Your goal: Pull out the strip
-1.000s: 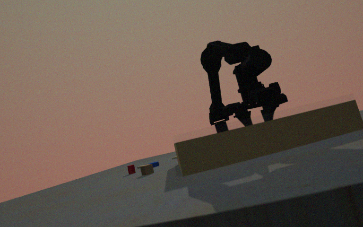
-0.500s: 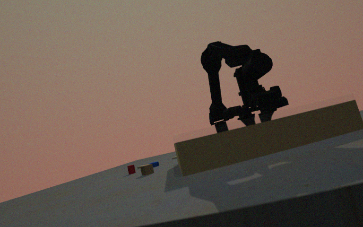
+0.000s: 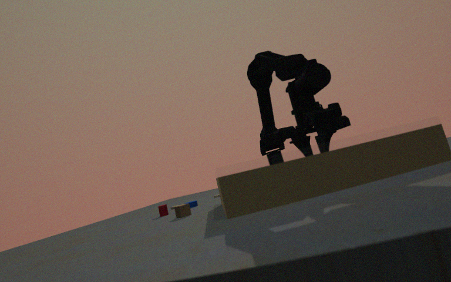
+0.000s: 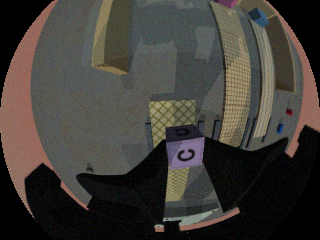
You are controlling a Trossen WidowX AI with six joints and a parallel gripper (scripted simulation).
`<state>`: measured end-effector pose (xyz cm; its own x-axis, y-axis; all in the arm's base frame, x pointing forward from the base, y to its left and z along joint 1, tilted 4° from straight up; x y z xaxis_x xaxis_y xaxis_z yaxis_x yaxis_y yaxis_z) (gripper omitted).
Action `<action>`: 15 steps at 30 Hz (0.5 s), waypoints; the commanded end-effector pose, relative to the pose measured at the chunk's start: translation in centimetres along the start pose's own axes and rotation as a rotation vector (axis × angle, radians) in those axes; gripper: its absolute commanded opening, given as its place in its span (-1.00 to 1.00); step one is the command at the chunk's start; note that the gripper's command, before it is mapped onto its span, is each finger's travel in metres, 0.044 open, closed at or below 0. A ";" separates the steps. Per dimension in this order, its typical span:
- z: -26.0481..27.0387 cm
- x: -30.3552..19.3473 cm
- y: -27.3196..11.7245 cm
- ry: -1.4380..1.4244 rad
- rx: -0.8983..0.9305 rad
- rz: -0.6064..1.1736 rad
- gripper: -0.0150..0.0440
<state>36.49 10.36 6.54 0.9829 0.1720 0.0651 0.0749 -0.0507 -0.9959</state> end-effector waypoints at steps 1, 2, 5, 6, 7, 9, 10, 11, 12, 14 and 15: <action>-0.1 -1.5 -1.3 0.000 0.004 -0.005 -0.49; -0.1 -1.9 -1.5 -0.001 0.004 -0.005 -0.49; -0.3 -3.0 -2.2 -0.002 0.005 -0.003 -0.49; -0.3 -3.4 -2.3 -0.002 0.005 -0.003 -0.49; -0.3 -3.6 -2.4 -0.003 0.005 -0.003 -0.49; -0.3 -3.6 -2.5 -0.003 0.005 -0.003 -0.49; -0.3 -3.7 -2.5 -0.003 0.005 -0.003 -0.49; -0.4 -3.9 -2.5 -0.003 0.005 -0.003 -0.49; -0.4 -4.2 -2.5 -0.003 0.005 -0.002 -0.49; -0.5 -4.9 -2.5 -0.003 0.005 -0.002 -0.49; -0.5 -5.3 -2.5 -0.003 0.005 -0.002 -0.49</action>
<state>32.16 9.29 8.63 0.9817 0.1796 0.0637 0.0739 -0.0505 -0.9960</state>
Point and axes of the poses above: the point midway between the two fingers, 35 mm back from their tips, its own y axis out along the fingers, its own z axis across the jaws, x = y × z, the point moved 2 cm from there along -y, back along the fingers, and after that the axes turned 11 degrees about y, right-handed, at the moved point
